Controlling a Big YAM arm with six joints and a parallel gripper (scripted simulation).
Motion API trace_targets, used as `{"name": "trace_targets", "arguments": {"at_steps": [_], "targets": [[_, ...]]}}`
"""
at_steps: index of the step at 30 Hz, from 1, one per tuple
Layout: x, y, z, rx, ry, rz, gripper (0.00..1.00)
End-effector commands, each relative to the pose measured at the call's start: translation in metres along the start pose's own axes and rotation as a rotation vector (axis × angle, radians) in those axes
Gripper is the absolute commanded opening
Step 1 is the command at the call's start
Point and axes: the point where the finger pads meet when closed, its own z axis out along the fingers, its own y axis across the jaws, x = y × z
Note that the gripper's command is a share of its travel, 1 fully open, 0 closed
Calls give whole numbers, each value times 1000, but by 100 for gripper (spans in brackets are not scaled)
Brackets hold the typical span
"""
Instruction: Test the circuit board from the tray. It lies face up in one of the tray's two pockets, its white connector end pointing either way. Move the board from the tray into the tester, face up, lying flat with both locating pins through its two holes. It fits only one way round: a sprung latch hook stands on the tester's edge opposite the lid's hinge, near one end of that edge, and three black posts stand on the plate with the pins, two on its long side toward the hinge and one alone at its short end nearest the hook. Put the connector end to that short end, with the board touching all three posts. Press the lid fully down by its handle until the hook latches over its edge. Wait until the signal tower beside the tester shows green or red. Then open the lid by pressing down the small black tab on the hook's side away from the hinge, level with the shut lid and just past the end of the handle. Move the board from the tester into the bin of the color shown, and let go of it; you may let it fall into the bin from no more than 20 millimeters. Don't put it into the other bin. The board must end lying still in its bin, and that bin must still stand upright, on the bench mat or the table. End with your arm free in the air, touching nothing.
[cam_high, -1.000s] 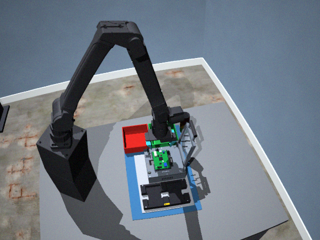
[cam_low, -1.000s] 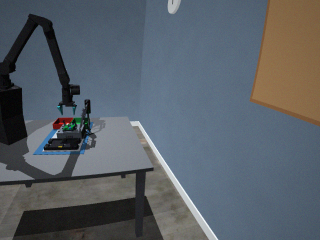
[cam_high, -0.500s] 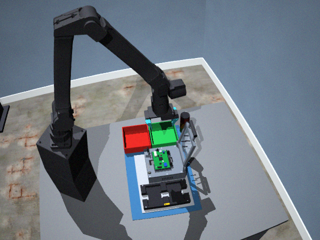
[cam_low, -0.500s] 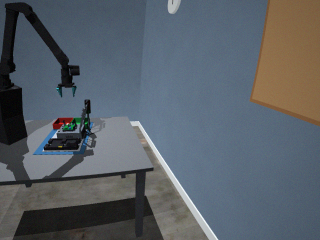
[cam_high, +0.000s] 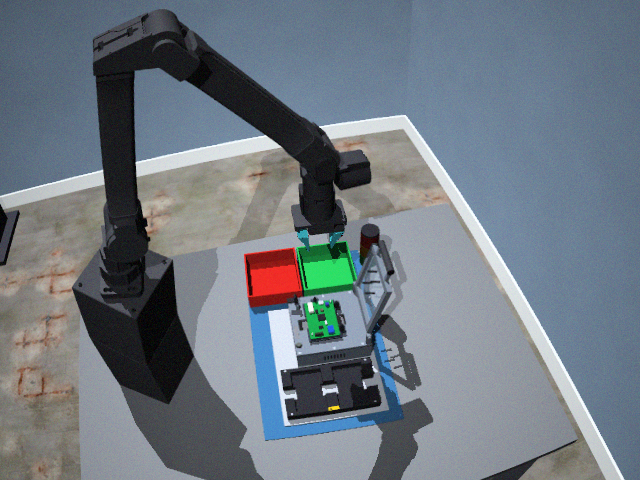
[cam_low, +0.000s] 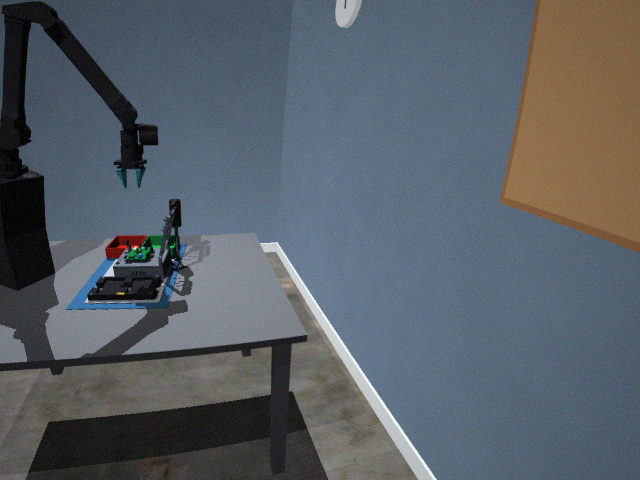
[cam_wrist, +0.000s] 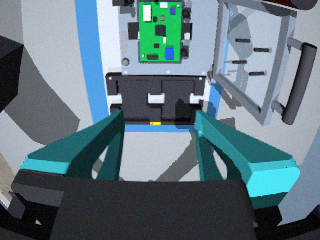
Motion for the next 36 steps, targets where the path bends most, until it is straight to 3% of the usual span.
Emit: {"name": "trace_targets", "arguments": {"at_steps": [1, 31, 36], "targets": [[-4, -16, -9, 35, -8, 6, 48], [-5, -20, -10, 37, -8, 6, 48], [0, -26, -7, 25, -4, 5, 48]]}}
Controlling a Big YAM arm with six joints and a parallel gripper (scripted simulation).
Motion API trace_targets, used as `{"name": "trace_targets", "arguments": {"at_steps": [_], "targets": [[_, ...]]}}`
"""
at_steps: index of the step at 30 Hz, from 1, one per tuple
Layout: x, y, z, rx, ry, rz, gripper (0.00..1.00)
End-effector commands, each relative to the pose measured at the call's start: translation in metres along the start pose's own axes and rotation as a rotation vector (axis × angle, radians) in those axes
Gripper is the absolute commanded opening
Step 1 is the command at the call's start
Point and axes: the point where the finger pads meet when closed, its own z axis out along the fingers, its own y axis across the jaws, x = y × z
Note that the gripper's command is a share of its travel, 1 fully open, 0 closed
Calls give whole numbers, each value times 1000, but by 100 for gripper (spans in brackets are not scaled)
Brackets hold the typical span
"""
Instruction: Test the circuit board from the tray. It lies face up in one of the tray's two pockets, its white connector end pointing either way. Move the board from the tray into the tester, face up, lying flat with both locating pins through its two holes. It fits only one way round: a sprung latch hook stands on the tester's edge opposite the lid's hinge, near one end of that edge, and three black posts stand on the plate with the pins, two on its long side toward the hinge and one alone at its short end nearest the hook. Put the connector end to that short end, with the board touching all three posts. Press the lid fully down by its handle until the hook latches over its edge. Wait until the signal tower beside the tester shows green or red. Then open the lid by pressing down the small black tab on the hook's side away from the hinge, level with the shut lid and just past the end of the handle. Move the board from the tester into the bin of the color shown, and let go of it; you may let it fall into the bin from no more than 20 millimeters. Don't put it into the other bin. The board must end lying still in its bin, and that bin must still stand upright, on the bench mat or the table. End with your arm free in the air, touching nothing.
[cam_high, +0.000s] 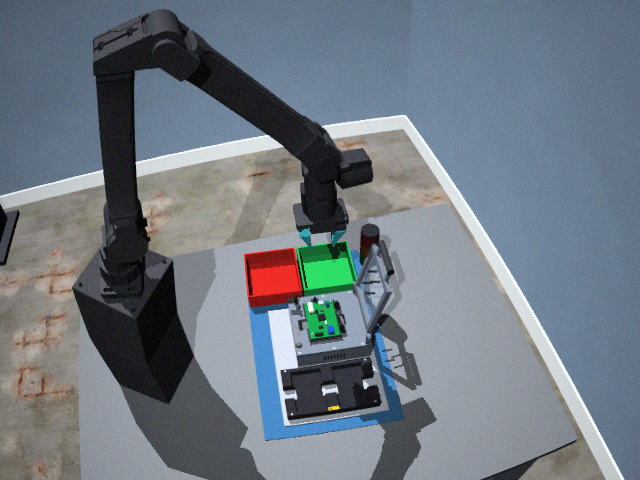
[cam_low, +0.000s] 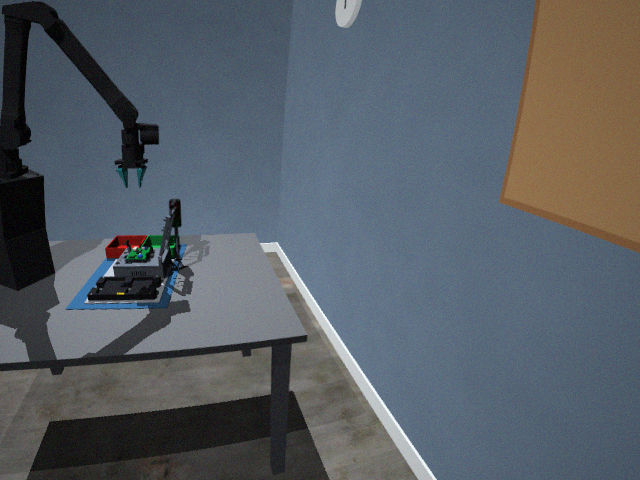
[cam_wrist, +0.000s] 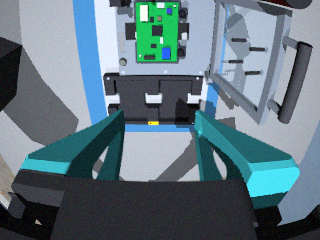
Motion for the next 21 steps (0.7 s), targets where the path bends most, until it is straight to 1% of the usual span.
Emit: {"name": "trace_targets", "arguments": {"at_steps": [1, 5, 13, 15, 16, 19, 21], "targets": [[2, -26, -5, 20, -3, 3, 48], [2, -50, -5, 21, -4, 3, 48], [3, -121, -7, 25, -5, 3, 48], [3, -121, -7, 25, -5, 3, 48], [-3, -129, -8, 26, -6, -7, 48], [3, -149, -8, 27, -4, 3, 48], [3, -158, -8, 27, -4, 3, 48]]}}
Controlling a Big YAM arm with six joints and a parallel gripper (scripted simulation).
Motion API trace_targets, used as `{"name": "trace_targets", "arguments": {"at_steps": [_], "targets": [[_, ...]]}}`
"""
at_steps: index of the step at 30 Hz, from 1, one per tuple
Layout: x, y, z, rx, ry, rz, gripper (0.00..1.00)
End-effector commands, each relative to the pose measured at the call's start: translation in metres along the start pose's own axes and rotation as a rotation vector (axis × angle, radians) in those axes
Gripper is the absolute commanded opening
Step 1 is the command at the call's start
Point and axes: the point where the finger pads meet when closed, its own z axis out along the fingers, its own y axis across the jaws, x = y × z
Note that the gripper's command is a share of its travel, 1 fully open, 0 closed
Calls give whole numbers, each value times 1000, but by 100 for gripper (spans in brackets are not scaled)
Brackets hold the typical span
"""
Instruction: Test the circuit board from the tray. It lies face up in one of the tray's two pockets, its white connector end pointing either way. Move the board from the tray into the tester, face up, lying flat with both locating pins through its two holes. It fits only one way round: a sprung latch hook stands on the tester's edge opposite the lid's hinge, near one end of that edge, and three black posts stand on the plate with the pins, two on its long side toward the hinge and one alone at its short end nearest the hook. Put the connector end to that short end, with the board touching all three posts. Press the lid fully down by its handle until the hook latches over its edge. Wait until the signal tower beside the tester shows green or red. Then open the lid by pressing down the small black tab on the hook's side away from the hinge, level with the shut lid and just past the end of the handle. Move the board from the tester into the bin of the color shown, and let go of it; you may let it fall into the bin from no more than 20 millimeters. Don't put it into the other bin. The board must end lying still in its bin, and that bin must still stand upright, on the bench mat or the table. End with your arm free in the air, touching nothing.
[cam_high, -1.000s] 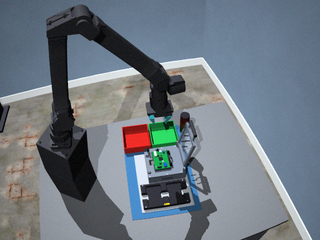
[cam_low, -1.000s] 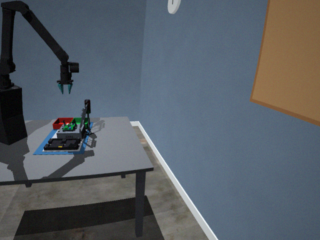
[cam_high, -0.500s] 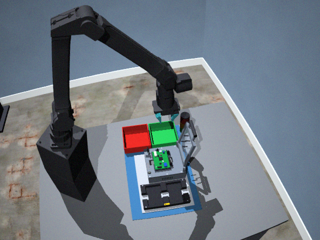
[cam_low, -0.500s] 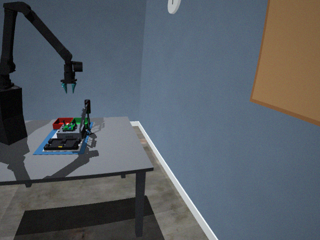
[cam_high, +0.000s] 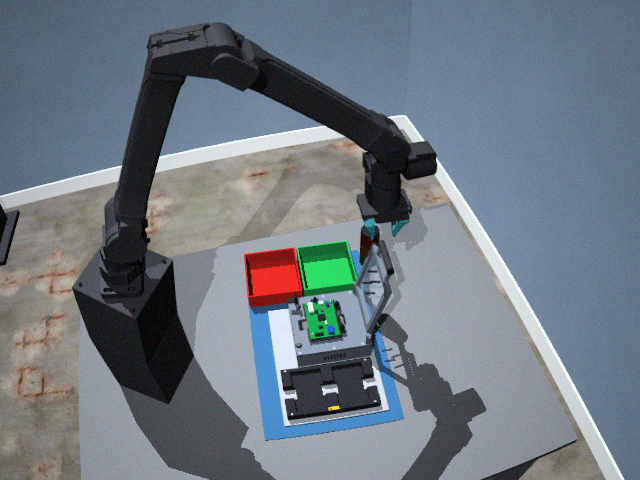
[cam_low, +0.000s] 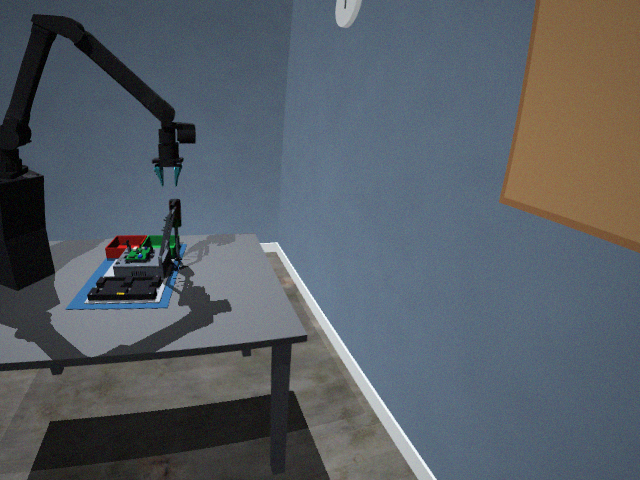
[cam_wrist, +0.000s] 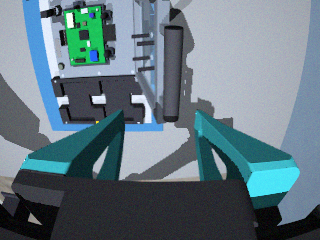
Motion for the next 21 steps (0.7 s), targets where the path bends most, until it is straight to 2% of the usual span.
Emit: {"name": "trace_targets", "arguments": {"at_steps": [1, 5, 6, 8, 9, 13, 18, 21], "targets": [[5, -30, -3, 14, -3, 3, 48], [0, -31, -2, 9, -4, -1, 48], [0, -10, 10, -33, 1, -9, 48], [-1, -13, 9, -25, 1, -8, 48], [-2, -24, 4, 2, -3, -4, 48], [-1, -27, 5, 14, -5, -2, 48], [3, -17, 18, -7, -1, 0, 48], [5, -21, 22, 0, -1, 5, 48]]}}
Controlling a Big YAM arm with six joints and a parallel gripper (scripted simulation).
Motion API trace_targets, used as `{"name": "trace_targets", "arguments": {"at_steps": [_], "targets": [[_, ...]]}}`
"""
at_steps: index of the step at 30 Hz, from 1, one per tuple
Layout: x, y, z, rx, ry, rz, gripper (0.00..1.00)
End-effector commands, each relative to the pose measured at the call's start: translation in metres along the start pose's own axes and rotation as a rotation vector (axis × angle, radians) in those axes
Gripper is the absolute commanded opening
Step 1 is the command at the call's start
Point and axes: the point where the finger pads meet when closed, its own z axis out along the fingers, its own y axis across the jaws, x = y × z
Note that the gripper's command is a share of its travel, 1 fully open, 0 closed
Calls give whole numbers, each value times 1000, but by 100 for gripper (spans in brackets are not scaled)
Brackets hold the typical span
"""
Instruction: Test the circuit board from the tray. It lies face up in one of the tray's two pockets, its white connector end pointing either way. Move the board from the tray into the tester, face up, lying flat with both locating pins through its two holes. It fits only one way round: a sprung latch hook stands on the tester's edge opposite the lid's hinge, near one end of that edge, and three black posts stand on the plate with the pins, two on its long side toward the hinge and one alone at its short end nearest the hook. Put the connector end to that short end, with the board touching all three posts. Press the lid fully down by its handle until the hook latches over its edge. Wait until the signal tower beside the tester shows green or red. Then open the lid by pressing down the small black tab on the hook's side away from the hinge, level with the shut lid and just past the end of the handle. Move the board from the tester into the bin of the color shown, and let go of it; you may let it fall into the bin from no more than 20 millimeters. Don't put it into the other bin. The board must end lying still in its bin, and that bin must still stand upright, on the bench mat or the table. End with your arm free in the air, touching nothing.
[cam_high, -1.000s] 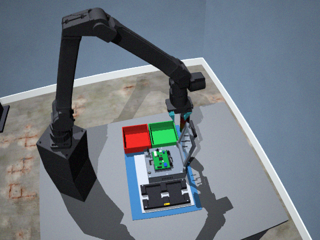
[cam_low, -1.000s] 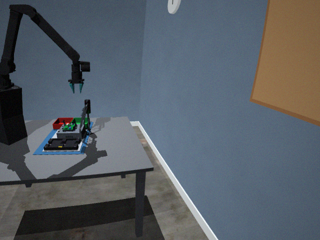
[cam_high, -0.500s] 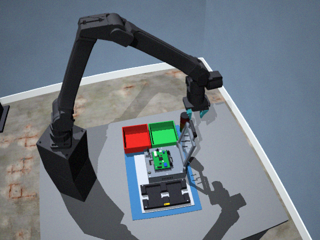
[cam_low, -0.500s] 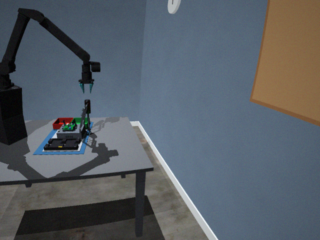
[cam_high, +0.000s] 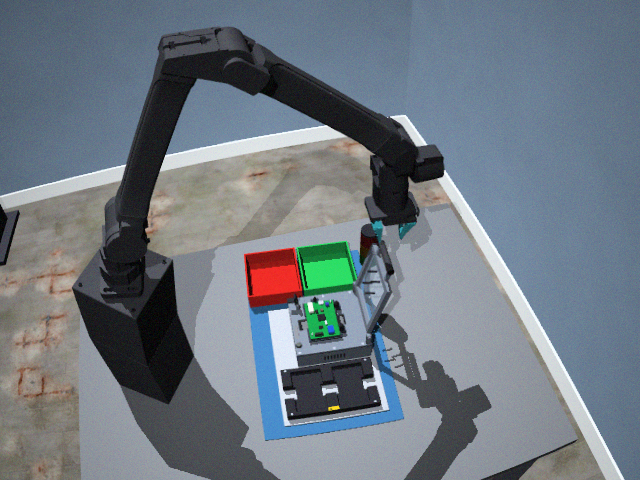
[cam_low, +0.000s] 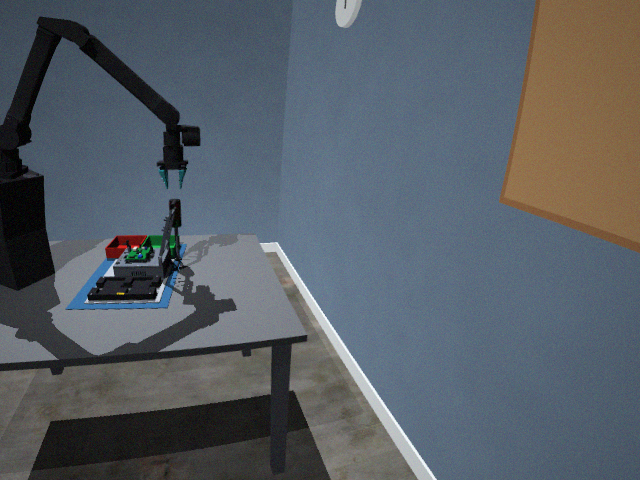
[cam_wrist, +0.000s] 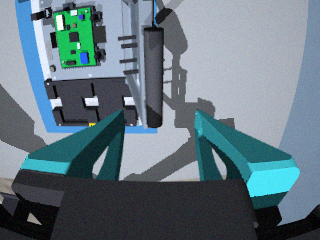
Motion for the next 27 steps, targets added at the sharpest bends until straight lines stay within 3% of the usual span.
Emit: {"name": "trace_targets", "arguments": {"at_steps": [1, 10, 27], "targets": [[5, -3, 15, -4, -1, 4, 48], [3, -2, 26, -4, -2, 1, 48], [4, -2, 28, -9, -1, 2, 48]]}}
